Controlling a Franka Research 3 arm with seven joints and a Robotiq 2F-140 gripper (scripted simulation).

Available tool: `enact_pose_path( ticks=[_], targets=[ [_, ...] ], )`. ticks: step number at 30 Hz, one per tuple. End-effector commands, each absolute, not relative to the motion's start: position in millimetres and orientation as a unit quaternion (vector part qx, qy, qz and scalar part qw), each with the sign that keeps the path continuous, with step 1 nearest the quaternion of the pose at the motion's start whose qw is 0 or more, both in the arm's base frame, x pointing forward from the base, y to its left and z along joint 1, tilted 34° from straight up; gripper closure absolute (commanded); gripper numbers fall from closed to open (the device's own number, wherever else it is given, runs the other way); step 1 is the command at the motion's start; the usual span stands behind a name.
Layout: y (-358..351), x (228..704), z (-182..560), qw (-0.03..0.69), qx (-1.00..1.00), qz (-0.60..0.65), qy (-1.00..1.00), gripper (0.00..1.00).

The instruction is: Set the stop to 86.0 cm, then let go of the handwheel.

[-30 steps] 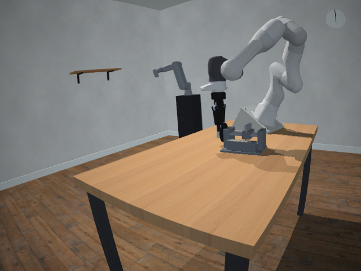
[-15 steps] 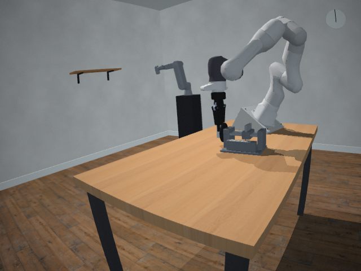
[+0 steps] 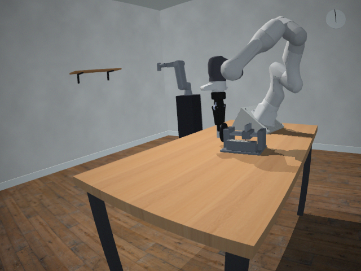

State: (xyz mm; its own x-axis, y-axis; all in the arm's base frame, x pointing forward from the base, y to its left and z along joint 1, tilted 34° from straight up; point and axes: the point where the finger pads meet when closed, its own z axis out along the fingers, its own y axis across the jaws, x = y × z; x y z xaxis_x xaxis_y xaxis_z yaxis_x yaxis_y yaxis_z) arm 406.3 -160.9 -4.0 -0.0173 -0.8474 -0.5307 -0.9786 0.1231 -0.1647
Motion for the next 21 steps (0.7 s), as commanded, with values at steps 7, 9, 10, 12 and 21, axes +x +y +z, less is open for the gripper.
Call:
enact_pose_path(
  ticks=[7,9,10,12,21],
  targets=[
    [-162.2,403.3,-1.3,0.263,-0.651,0.126,0.701,0.96],
    [-162.5,403.0,-0.9,0.263,-0.651,0.126,0.701,0.96],
    [-162.7,402.9,-0.6,0.263,-0.651,0.126,0.701,0.96],
    [-162.8,402.7,-0.4,0.263,-0.651,0.126,0.701,0.96],
    [-164.4,401.1,2.3,0.263,-0.651,0.126,0.701,0.96]
  ],
)
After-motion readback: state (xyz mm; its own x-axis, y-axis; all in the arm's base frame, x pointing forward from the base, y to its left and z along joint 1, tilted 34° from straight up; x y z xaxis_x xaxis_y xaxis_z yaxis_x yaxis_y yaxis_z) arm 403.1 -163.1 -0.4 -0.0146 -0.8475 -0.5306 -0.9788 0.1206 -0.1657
